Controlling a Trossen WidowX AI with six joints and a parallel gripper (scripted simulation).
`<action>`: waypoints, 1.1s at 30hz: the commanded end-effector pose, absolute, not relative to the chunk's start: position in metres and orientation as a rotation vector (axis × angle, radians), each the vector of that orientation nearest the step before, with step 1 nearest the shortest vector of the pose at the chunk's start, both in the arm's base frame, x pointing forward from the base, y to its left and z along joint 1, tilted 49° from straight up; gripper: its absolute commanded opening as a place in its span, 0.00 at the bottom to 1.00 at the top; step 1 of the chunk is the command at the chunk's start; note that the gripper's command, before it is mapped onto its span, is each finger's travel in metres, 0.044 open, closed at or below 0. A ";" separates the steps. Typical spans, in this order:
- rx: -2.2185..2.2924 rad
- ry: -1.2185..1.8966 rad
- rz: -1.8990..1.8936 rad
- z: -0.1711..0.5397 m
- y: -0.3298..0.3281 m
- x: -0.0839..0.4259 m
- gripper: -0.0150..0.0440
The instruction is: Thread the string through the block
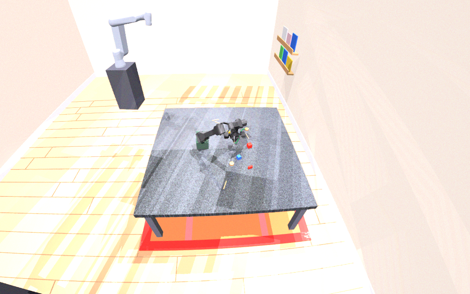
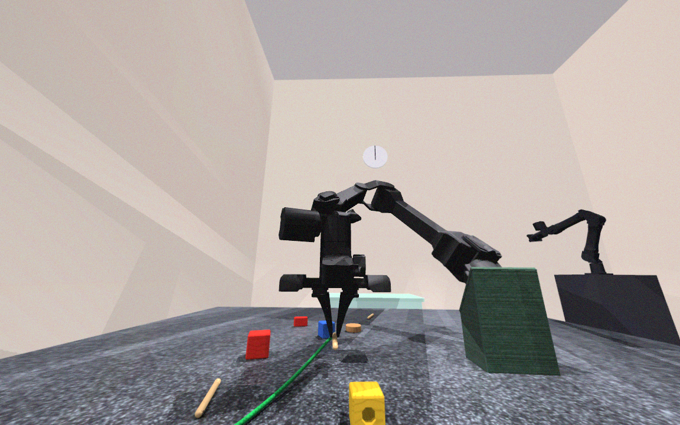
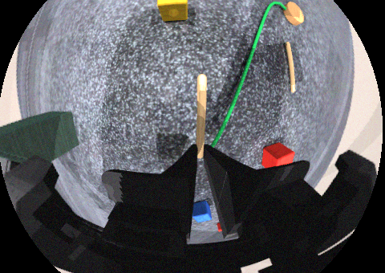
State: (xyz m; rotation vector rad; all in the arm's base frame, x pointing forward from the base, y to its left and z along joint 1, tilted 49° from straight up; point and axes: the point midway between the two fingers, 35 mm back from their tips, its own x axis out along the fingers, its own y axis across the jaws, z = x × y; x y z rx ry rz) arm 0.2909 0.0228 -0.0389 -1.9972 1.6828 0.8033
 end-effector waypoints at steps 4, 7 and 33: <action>-2.006 1.686 0.807 -0.046 0.018 0.283 0.25; -2.006 1.686 0.807 -0.049 0.016 0.281 0.25; -2.008 1.687 0.806 -0.065 0.009 0.264 0.25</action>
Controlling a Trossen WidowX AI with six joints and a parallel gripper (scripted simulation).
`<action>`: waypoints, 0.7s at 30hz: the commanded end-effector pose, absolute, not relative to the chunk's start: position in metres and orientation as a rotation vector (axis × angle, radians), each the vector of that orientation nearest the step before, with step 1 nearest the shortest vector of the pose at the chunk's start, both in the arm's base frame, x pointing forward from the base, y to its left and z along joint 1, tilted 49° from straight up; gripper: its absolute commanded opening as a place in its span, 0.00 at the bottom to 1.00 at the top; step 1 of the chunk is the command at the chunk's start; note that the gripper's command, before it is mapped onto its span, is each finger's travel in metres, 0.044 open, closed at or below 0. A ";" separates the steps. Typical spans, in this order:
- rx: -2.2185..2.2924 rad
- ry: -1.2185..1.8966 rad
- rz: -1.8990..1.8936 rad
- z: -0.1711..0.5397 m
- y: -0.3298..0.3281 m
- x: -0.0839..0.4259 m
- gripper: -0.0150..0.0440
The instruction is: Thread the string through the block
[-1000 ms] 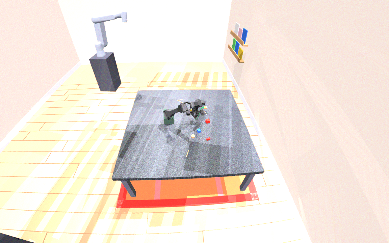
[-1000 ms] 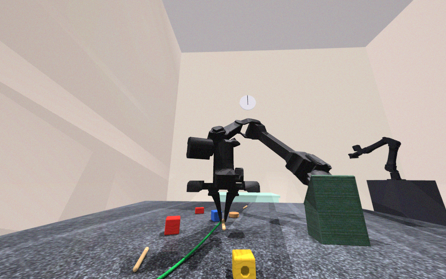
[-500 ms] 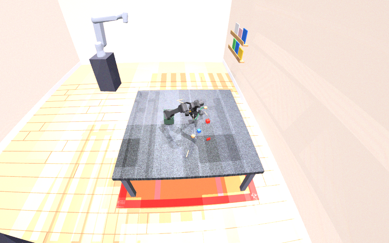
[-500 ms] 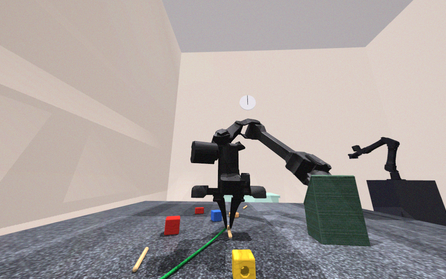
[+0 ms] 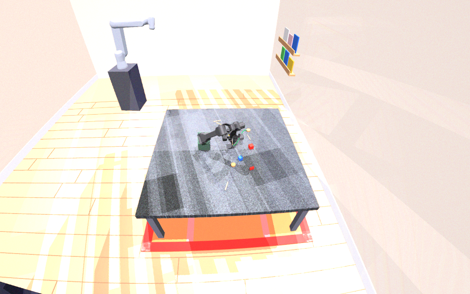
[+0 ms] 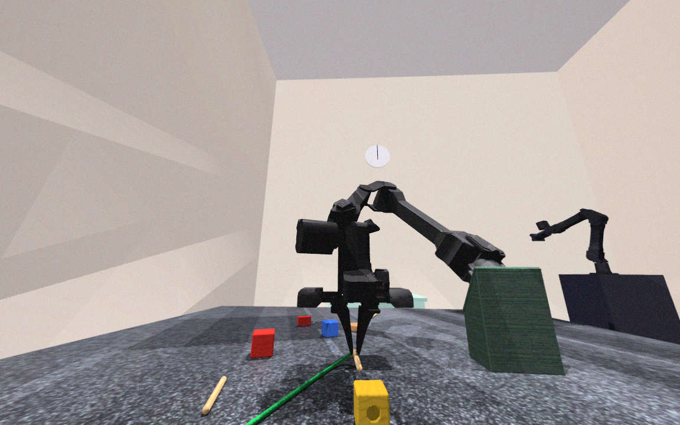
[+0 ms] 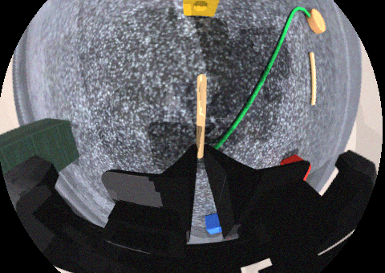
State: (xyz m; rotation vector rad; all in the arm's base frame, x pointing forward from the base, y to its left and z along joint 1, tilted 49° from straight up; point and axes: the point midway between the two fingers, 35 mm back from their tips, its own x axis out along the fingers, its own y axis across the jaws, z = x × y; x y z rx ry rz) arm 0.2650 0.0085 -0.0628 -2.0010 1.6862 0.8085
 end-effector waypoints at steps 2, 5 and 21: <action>-2.008 1.687 0.806 -0.067 0.011 0.264 0.25; -2.007 1.686 0.807 -0.070 0.014 0.264 0.25; -2.006 1.684 0.810 -0.085 0.028 0.261 0.25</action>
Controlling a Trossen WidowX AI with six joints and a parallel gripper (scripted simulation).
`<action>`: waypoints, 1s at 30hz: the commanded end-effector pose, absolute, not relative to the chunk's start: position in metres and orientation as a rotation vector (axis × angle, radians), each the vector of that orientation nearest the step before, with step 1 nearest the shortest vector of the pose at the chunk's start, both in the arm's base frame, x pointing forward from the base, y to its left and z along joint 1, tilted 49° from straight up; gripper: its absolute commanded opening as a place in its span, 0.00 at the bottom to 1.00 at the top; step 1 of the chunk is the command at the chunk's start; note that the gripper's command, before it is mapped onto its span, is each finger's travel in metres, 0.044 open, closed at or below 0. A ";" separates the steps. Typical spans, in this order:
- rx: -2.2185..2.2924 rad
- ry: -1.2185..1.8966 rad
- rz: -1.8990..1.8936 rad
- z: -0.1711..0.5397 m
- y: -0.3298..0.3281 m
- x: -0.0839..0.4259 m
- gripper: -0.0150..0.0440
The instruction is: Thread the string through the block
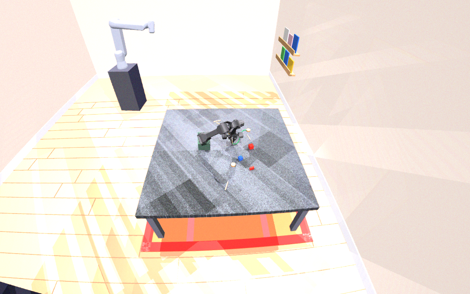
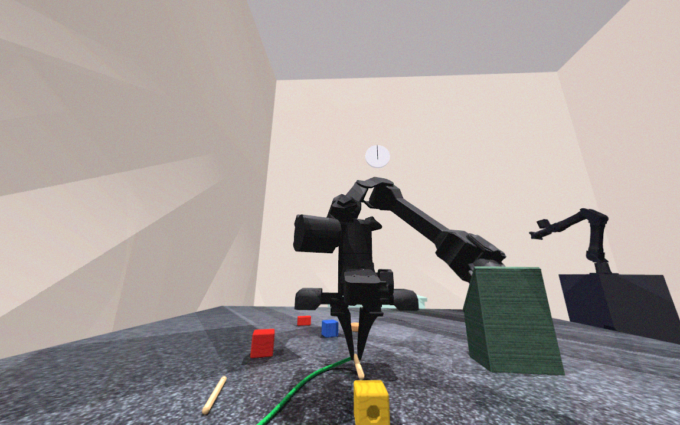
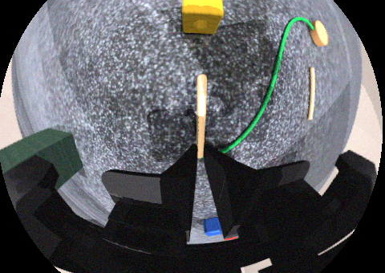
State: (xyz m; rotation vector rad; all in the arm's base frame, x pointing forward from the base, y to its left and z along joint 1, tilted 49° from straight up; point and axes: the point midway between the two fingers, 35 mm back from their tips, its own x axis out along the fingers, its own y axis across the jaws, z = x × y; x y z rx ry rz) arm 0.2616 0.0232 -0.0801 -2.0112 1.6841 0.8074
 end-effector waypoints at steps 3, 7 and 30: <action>-2.006 1.683 0.810 -0.088 0.030 0.260 0.25; -2.005 1.683 0.810 -0.092 0.034 0.259 0.25; -2.007 1.686 0.806 -0.114 0.052 0.252 0.25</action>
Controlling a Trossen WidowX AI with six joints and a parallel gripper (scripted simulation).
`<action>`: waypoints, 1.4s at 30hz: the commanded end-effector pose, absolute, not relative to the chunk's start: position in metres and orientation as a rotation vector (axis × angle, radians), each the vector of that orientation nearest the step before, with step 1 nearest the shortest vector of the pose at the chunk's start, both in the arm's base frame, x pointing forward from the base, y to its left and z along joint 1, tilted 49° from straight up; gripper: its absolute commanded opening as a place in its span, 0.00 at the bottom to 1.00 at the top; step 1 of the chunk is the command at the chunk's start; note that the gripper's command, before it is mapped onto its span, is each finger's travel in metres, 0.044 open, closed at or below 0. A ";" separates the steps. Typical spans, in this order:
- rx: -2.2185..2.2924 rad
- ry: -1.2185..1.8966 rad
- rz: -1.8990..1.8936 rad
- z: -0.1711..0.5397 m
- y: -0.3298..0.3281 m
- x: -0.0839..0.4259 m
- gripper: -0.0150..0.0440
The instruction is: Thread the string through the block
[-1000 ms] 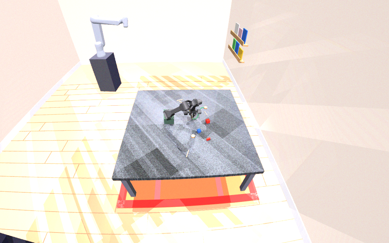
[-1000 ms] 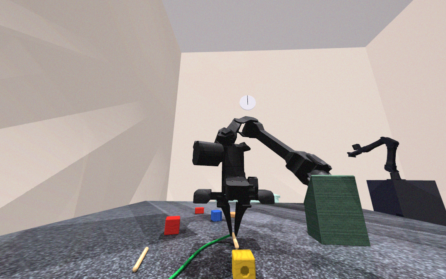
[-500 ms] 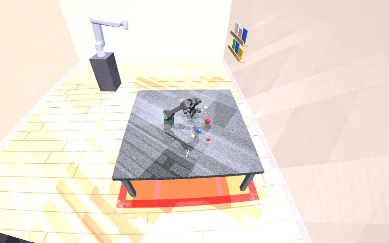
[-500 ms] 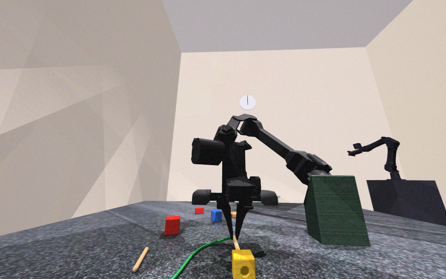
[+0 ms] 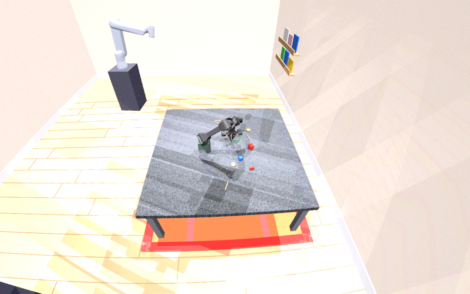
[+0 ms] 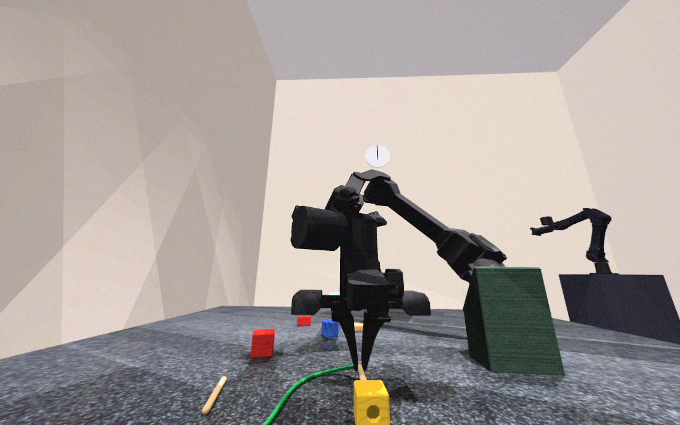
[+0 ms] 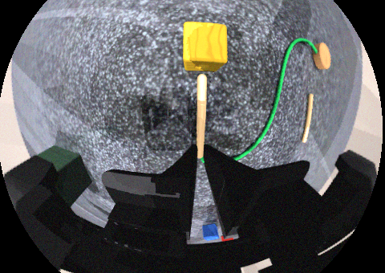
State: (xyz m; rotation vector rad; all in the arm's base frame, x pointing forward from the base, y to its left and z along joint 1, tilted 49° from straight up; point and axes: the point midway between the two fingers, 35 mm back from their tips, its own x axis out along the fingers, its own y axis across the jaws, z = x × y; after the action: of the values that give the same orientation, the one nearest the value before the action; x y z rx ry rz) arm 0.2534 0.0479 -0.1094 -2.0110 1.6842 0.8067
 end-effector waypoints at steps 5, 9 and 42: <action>-2.007 1.686 0.805 -0.116 0.054 0.252 0.25; -2.007 1.686 0.805 -0.119 0.057 0.251 0.25; -2.008 1.685 0.804 -0.150 0.084 0.244 0.25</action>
State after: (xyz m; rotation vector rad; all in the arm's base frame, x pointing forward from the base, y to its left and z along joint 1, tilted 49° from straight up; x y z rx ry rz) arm 0.2449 0.0798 -0.1449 -2.0127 1.6843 0.8032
